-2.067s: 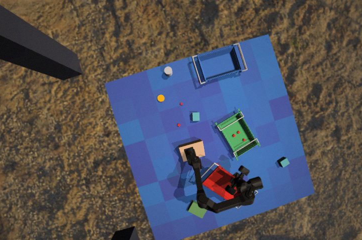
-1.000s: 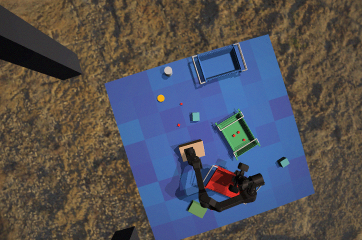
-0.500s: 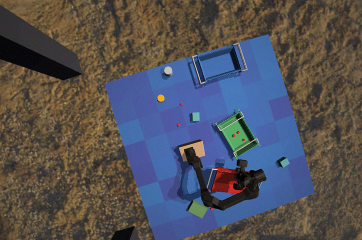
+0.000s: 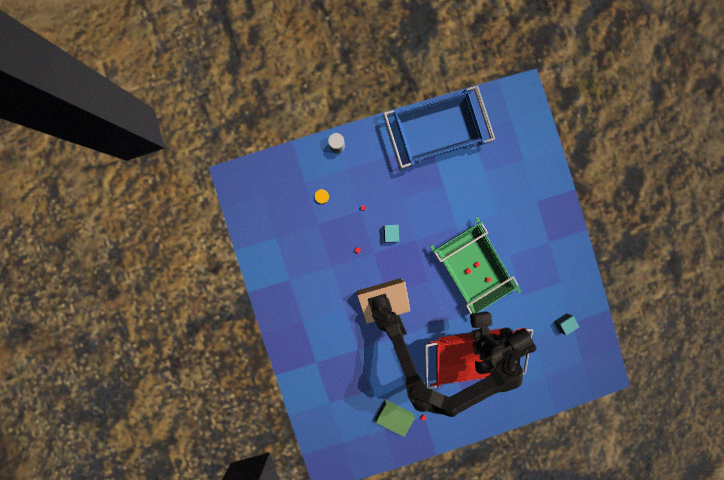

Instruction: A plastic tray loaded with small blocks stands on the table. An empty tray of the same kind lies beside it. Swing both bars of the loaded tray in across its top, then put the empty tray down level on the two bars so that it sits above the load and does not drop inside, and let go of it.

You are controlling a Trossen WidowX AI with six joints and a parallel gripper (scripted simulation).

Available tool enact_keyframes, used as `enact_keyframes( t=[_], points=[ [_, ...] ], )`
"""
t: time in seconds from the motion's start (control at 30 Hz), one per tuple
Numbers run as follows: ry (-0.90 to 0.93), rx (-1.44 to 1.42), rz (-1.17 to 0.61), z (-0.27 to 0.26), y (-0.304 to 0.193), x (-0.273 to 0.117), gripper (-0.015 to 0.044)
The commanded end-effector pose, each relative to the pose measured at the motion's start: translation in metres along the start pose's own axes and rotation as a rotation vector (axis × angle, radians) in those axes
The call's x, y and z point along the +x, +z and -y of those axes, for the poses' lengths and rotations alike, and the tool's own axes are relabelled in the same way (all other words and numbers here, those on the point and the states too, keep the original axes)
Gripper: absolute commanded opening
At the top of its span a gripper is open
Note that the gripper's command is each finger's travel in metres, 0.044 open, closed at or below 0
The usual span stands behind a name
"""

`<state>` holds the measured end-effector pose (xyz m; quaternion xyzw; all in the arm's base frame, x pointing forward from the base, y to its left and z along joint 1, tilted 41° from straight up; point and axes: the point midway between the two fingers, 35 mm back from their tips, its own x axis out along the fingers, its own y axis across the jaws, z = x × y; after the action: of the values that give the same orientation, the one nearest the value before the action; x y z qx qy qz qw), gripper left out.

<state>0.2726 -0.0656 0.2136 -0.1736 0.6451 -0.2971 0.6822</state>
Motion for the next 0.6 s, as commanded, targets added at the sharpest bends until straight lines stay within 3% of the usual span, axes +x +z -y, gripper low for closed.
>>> enact_keyframes(
  t=[0.0,0.57],
  points=[
    [0.002,-0.062,0.016,-0.005,0.004,-0.005,0.0000],
    [0.005,-0.357,0.016,-0.031,0.013,-0.008,0.0000]
  ],
)
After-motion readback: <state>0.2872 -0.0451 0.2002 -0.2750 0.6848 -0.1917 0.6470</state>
